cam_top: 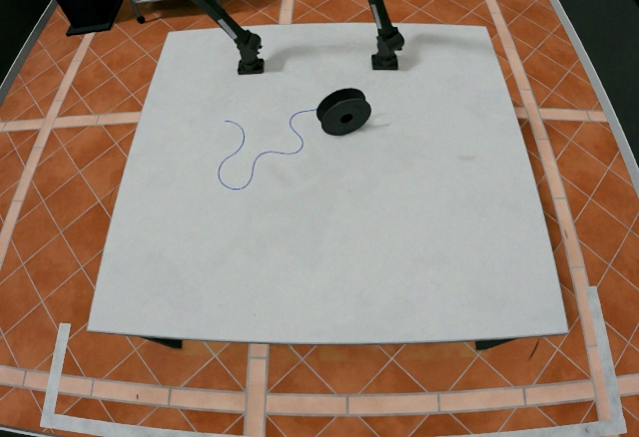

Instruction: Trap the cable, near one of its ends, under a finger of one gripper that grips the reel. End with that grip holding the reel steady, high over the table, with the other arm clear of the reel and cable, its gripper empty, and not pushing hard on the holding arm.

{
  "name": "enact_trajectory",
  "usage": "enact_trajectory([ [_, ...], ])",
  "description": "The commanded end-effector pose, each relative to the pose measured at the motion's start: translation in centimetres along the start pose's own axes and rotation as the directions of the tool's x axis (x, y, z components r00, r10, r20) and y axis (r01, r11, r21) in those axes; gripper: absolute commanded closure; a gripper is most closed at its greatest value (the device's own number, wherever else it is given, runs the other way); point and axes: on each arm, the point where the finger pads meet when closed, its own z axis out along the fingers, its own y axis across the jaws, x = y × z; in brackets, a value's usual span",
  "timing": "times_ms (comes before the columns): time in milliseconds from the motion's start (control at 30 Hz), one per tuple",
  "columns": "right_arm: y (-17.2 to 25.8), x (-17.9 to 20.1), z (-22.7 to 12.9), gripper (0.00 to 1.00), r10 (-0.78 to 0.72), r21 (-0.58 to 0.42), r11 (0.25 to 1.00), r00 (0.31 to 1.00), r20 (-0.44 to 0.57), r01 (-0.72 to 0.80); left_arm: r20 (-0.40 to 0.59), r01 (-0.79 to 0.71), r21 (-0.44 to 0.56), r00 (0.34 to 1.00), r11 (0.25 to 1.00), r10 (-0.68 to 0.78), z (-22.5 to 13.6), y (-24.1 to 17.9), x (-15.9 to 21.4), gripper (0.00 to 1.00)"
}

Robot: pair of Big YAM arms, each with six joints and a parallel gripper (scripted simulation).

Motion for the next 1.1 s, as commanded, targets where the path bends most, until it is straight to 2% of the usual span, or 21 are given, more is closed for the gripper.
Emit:
enact_trajectory([
  [0,-1.2,-1.4,-1.5,0.0,0.008,0.042,0.999,0.999,0.035,-0.01,0.039,0.011,-0.035,0.999,0.999,-0.009,-0.7,0.9,-1.3,0.0],
  [200,-3.7,-1.4,-1.8,0.0,0.007,0.141,0.99,0.999,0.035,-0.012,0.04,0.011,-0.094,0.999,0.996,-0.008,-0.8,2.4,-1.3,0.0],
  [533,-10.3,-1.4,-3.7,0.0,0.004,0.403,0.915,0.999,0.036,-0.018,0.04,0.014,-0.257,0.999,0.966,-0.003,-1.5,6.6,-1.2,0.0],
  [600,-10.3,-1.4,-3.7,0.0,0.004,0.403,0.915,0.999,0.036,-0.018,0.04,0.014,-0.257,0.999,0.966,-0.003,-1.5,6.6,-1.2,0.0],
  [800,-14.6,-1.3,-6.1,0.0,0.002,0.573,0.819,0.999,0.036,-0.022,0.04,0.015,-0.369,0.999,0.929,0.0,-2.5,9.5,-1.2,0.0],
  [1067,-19.4,-1.2,-10.6,0.0,-0.001,0.767,0.641,0.999,0.035,-0.026,0.039,0.017,-0.513,0.999,0.858,0.004,-4.3,13.1,-1.2,0.0],
])
